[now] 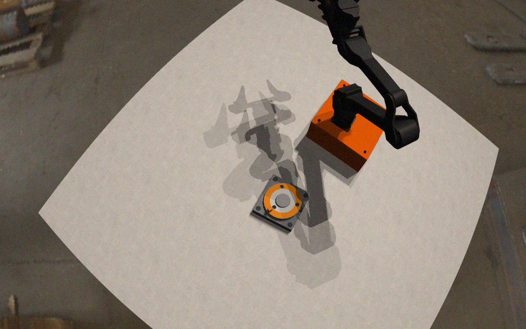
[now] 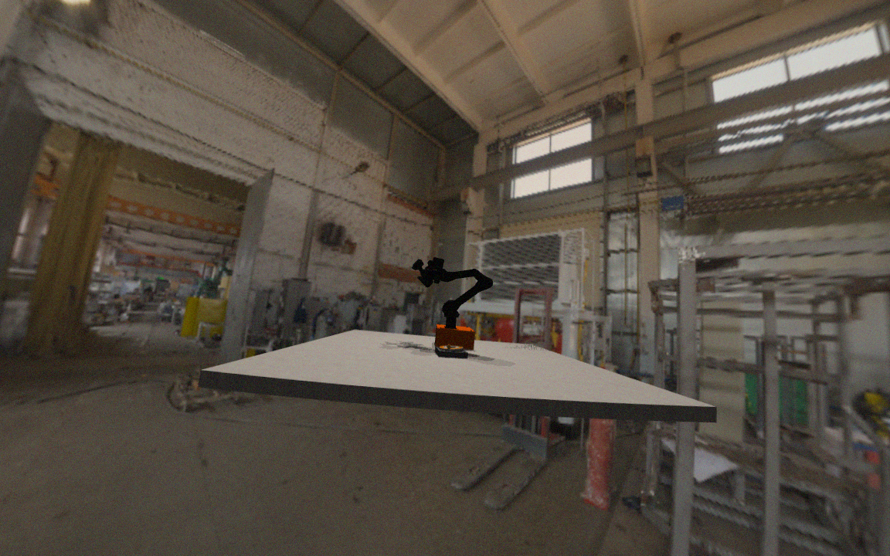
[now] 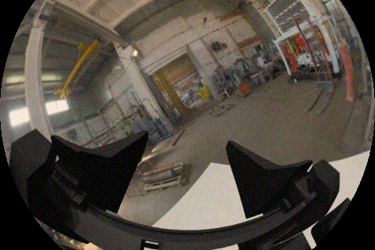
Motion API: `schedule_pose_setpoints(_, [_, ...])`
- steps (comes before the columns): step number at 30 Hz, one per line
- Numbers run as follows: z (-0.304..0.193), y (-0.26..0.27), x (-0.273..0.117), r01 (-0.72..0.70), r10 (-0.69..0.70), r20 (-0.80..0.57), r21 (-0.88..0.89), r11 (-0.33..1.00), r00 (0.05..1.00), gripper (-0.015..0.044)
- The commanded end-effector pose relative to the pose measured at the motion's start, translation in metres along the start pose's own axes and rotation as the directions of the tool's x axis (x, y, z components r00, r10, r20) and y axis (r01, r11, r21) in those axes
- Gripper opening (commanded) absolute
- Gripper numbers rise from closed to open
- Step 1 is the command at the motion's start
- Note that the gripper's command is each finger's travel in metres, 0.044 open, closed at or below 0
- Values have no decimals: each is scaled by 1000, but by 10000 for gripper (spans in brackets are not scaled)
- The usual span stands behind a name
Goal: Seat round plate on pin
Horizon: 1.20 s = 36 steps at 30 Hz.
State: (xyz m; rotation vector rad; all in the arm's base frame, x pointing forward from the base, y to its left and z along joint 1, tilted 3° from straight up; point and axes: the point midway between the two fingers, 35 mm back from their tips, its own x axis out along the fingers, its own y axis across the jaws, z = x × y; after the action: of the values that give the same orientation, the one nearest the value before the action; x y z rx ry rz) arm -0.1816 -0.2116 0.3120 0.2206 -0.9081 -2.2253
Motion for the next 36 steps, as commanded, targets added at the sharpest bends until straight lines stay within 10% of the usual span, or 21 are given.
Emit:
schedule_pose_setpoints(1, [-2, 1, 1, -3, 3, -11, -4, 1000, 1000, 374])
schedule_pose_setpoints(15, [-186, 105, -42, -423, 142, -702, -244, 873, 698, 6])
schedule_pose_setpoints(36, [-333, 141, -311, -994, -151, -987, 45, 104, -60, 0])
